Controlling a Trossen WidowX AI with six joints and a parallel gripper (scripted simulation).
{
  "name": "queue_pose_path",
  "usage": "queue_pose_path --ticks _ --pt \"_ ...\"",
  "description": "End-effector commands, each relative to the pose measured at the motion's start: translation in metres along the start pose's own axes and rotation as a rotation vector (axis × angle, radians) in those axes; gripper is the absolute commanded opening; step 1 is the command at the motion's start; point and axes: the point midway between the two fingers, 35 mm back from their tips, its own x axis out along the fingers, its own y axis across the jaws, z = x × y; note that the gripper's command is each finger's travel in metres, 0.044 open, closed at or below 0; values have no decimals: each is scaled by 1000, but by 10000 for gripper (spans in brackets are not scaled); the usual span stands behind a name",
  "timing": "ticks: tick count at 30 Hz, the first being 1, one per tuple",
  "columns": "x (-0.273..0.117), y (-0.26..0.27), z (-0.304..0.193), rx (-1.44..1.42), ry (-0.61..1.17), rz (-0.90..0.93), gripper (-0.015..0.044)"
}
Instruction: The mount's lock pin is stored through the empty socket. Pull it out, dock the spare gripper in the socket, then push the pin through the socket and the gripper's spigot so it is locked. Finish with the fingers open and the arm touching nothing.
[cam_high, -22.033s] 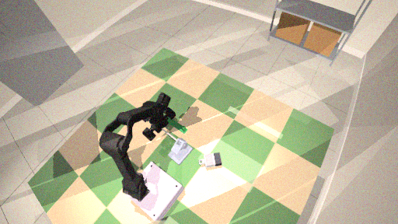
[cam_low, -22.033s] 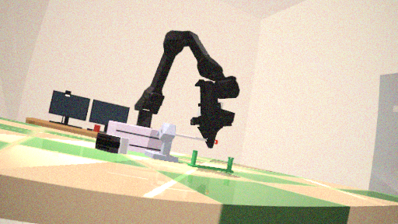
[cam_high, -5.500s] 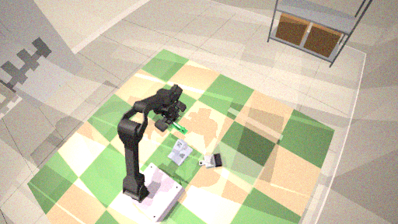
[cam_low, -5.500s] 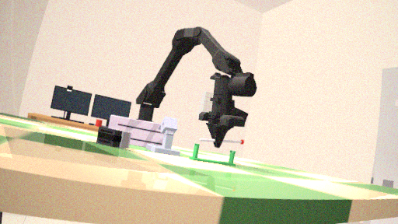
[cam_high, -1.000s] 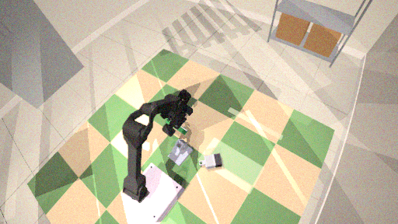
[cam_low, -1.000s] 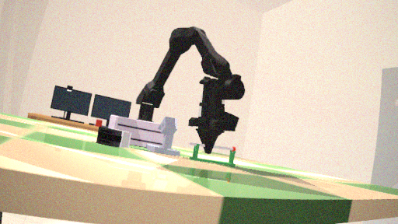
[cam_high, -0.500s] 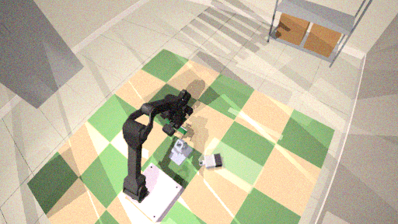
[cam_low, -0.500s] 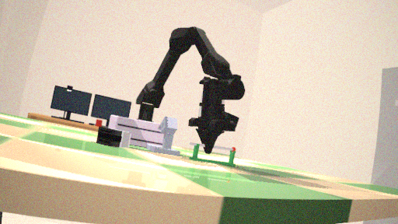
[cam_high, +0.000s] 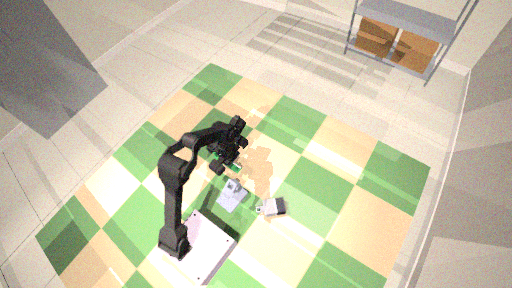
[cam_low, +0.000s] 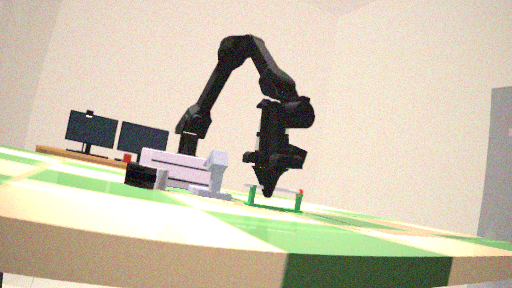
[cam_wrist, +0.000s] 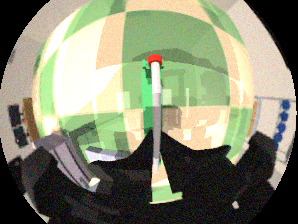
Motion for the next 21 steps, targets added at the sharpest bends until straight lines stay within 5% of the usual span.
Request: queue_pose_path --ticks 1,6,21 --pt "0 0 0 0 0 0 0" --pt "0 0 0 0 0 0 0" --pt "-10 1 1 0 0 1 394"
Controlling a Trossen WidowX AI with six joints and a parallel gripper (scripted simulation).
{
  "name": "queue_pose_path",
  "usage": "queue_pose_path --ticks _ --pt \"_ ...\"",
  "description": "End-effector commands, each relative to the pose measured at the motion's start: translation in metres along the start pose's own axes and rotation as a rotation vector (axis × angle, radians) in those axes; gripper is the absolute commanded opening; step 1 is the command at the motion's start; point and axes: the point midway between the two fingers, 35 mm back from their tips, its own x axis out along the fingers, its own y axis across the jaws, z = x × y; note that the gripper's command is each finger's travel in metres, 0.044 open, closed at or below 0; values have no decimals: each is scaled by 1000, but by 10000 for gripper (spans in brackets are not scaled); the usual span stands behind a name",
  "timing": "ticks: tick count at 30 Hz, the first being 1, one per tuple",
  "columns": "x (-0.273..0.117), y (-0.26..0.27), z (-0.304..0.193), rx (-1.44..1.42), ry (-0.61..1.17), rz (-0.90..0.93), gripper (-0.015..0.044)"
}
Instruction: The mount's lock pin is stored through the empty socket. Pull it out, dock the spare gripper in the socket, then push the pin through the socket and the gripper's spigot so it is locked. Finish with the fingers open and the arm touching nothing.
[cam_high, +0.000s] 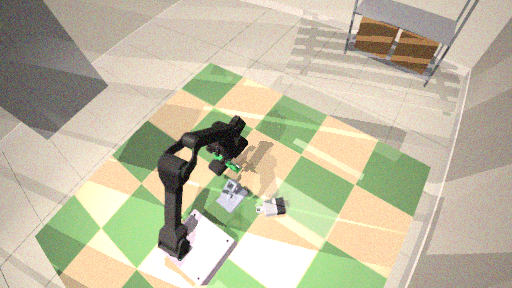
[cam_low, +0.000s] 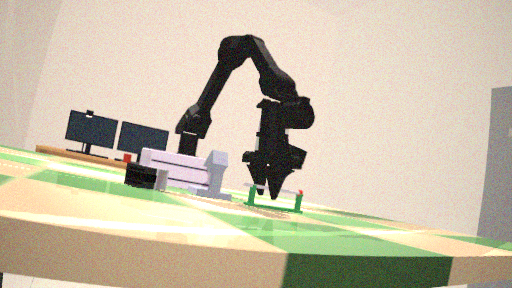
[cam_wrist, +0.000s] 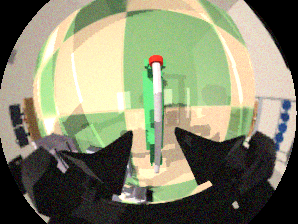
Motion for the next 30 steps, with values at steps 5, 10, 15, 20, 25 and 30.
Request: queue_pose_path --ticks 5,10,15,20,25,30 --pt "-15 3 1 1 2 11 440" --pt "-23 6 2 1 5 24 440" --pt "-30 10 2 2 8 36 440" --pt "-38 13 2 2 11 50 440" --pt "-44 16 3 3 14 62 440" --pt "-52 19 3 4 17 76 440"
